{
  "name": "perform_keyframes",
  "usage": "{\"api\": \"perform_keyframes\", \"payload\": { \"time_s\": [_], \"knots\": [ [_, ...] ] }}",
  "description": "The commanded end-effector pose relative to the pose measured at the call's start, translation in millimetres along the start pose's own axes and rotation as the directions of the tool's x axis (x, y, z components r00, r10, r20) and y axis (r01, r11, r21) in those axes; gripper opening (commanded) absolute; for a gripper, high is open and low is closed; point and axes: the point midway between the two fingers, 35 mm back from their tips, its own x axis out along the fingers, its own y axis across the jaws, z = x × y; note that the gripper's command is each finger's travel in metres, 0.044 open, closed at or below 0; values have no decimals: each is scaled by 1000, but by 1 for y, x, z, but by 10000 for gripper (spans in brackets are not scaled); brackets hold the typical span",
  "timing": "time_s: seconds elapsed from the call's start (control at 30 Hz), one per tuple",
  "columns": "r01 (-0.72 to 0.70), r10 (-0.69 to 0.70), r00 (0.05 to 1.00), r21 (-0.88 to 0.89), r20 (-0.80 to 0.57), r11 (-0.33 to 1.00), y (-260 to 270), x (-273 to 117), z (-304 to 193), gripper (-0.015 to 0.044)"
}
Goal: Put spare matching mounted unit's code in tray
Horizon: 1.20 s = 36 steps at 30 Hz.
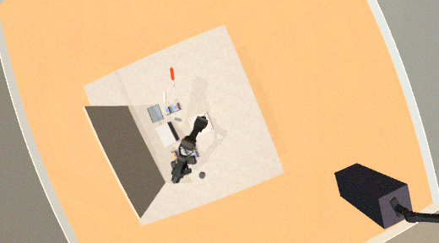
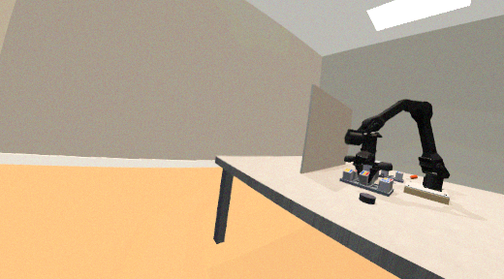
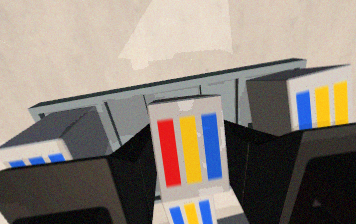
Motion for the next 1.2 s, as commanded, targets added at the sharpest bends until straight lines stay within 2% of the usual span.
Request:
{"api": "perform_keyframes", "payload": {
  "time_s": [0.0,0.23,0.6,1.17],
  "knots": [
    [14,-14,1000,-3,16,1000,-3,-28,4,0],
    [13,-13,1000,-6,17,1000,-1,-71,1,0],
    [10,-10,1000,0,12,1000,-1,-71,1,0],
    [13,-12,1000,-6,17,1000,0,-142,4,0]
  ]
}}
